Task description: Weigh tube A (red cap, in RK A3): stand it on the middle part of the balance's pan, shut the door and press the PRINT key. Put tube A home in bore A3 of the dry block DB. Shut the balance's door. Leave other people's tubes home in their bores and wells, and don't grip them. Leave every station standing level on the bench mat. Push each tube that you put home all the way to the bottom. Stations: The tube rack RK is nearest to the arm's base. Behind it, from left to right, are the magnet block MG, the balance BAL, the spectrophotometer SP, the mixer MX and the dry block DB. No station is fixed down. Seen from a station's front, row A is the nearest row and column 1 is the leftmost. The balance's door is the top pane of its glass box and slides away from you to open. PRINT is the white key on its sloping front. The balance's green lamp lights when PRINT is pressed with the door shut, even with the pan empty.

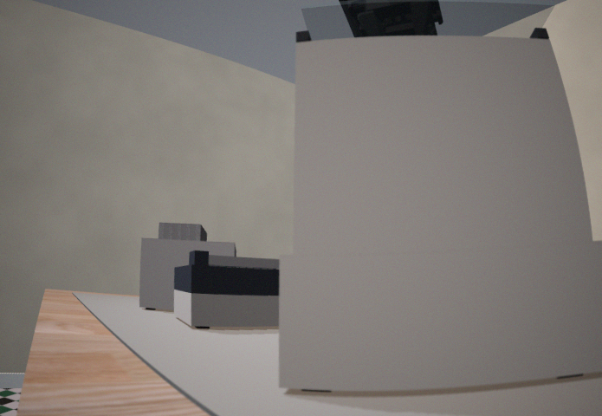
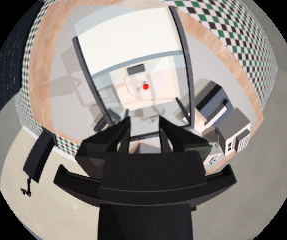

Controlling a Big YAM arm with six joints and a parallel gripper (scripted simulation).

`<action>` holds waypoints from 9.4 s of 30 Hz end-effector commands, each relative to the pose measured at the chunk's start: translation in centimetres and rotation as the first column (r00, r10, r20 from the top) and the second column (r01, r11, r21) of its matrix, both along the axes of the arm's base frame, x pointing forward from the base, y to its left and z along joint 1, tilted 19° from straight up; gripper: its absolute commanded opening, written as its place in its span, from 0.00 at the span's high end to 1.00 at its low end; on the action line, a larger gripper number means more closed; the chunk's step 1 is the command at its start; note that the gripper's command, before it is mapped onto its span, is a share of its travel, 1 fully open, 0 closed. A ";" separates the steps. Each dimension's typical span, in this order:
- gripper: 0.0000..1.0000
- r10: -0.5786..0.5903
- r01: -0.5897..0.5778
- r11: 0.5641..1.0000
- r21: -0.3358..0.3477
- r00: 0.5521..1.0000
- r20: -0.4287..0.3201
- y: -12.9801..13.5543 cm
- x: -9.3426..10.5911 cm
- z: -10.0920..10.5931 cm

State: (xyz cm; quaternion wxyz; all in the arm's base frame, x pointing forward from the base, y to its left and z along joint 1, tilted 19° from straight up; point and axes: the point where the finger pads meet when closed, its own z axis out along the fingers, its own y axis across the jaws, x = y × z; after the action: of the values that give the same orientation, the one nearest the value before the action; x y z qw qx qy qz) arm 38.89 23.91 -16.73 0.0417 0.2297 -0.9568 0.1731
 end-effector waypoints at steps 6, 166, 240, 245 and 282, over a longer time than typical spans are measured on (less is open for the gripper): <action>0.64 0.255 -0.253 0.966 0.045 0.966 -0.042 0.4 1.0 2.0; 0.64 0.249 -0.247 0.968 0.033 0.967 -0.055 -4.9 0.8 -11.3; 0.64 0.251 -0.249 0.968 0.037 0.967 -0.042 -4.8 1.8 -13.6; 0.64 0.251 -0.249 0.968 0.037 0.967 -0.042 -4.8 1.8 -13.6; 0.91 0.251 -0.249 0.968 0.037 0.967 -0.042 -4.8 1.8 -13.6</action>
State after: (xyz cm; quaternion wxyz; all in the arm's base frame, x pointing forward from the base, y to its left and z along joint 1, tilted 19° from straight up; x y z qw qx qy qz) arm 38.63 18.35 -30.44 0.0565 0.3559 -0.9190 0.1601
